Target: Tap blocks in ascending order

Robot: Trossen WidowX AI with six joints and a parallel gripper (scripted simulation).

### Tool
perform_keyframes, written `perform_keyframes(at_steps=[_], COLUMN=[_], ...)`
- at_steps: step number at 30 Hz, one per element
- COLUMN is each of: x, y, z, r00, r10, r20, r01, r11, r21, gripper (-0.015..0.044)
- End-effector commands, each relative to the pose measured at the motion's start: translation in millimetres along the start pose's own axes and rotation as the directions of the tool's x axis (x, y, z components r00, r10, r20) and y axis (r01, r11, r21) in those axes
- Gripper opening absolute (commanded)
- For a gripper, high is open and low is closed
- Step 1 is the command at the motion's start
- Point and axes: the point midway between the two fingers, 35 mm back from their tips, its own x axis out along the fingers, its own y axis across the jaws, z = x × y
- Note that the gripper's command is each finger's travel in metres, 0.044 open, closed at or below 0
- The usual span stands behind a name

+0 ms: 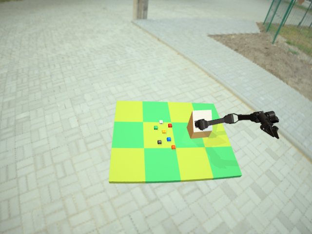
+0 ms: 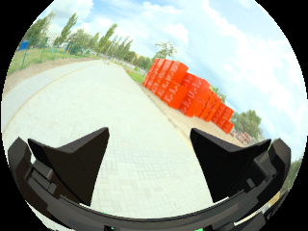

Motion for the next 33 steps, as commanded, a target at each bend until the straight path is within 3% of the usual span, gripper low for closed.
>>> perform_keyframes(at_steps=[1,4,9,17,25,33], x=[3,28,45,52,6,-86], y=[-6,-75,-137,-283,-412,-511], z=[-1,-15,-37,-108,-187,-267], r00=[1.000,0.989,0.962,0.822,0.595,0.308], r10=[-0.011,-0.140,-0.253,-0.491,-0.649,-0.700], r20=[-0.003,-0.041,-0.103,-0.290,-0.474,-0.645], r01=[0.011,0.142,0.261,0.517,0.708,0.827], r11=[1.000,0.988,0.963,0.856,0.703,0.532], r21=[0.006,0.063,0.073,0.017,-0.075,-0.183], gripper=[0.0400,0.0400,0.0400,0.0400,0.0400,0.0400])
